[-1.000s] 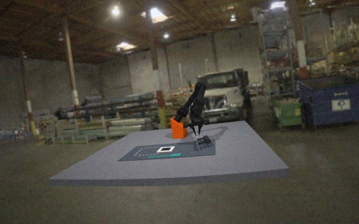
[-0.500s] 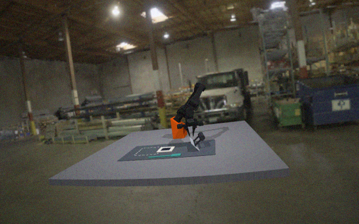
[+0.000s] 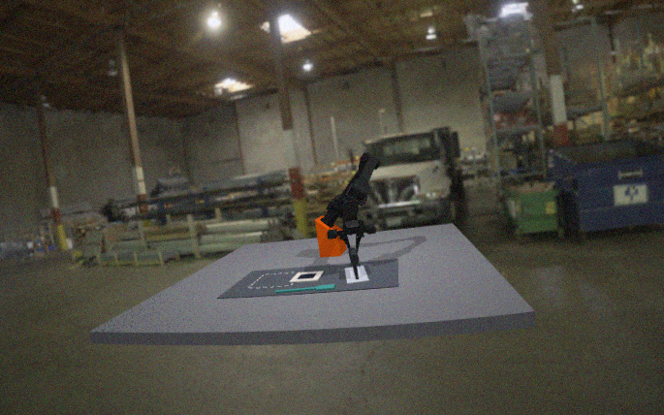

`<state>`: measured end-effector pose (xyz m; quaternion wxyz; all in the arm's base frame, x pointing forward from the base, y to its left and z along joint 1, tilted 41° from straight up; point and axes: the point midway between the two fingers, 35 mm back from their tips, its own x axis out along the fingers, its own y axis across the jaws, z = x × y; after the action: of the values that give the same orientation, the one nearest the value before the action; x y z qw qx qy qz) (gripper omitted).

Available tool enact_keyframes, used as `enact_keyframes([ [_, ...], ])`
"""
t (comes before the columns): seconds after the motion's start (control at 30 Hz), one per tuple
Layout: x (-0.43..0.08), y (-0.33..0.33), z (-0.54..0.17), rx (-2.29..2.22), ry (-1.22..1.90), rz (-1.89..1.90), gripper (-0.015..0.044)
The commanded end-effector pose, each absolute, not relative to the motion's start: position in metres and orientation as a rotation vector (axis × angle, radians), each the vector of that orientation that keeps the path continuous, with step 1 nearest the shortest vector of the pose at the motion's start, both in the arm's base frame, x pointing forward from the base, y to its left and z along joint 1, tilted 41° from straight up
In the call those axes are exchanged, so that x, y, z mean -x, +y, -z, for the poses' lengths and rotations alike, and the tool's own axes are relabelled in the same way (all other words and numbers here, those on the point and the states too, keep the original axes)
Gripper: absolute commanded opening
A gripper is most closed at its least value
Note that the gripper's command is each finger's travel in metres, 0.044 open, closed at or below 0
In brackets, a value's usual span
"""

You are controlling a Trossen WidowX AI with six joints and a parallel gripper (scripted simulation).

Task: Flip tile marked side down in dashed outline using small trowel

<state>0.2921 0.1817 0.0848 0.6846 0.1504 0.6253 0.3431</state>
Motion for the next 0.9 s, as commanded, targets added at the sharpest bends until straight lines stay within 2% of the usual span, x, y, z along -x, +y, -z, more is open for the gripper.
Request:
enact_keyframes([
  [0.0,-0.288,0.196,-0.105,-0.334,1.392,-0.773,0.0100],
  [0.27,-0.266,0.229,-0.153,-0.341,1.392,-0.777,0.0100],
  [0.73,-0.265,0.229,-0.152,-0.337,1.392,-0.786,0.0100],
  [0.87,-0.265,0.229,-0.152,-0.337,1.392,-0.786,0.0000],
])
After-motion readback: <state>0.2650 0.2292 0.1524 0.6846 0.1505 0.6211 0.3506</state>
